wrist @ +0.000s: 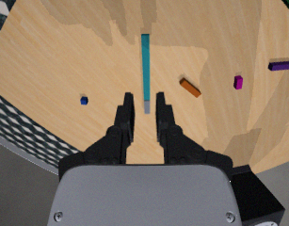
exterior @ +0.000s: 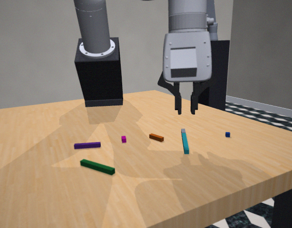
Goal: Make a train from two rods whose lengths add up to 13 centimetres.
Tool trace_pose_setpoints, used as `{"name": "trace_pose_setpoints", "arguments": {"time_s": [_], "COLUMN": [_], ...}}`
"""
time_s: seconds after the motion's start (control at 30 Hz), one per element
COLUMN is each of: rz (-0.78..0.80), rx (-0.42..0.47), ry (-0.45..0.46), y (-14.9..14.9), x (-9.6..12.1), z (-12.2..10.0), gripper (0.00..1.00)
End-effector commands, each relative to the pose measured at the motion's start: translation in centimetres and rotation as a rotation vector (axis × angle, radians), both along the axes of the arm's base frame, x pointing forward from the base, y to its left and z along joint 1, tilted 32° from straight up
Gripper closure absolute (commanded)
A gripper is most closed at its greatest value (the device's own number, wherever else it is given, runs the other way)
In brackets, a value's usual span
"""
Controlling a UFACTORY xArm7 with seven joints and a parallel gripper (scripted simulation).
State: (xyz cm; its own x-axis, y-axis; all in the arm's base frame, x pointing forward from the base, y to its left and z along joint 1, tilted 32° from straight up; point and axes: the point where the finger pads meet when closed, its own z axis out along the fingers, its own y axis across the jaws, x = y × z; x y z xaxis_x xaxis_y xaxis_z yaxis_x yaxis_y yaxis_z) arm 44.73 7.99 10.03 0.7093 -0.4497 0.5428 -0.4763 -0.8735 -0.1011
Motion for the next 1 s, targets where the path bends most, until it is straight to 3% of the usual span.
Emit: {"name": "trace_pose_setpoints", "arguments": {"time_s": [0.0,0.13,0.17,0.97], "rz": [0.002,0.002,0.002,0.002], "rx": [0.002,0.002,0.002,0.002], "ry": [0.019,0.019,0.019,0.019], "y": [0.26,0.29,0.29,0.3], "x": [-0.69,-0.78,-0.78,-0.81], "z": [1.12,1.27,1.27,1.33], "gripper": [0.76,0.76,0.0,0.0]}}
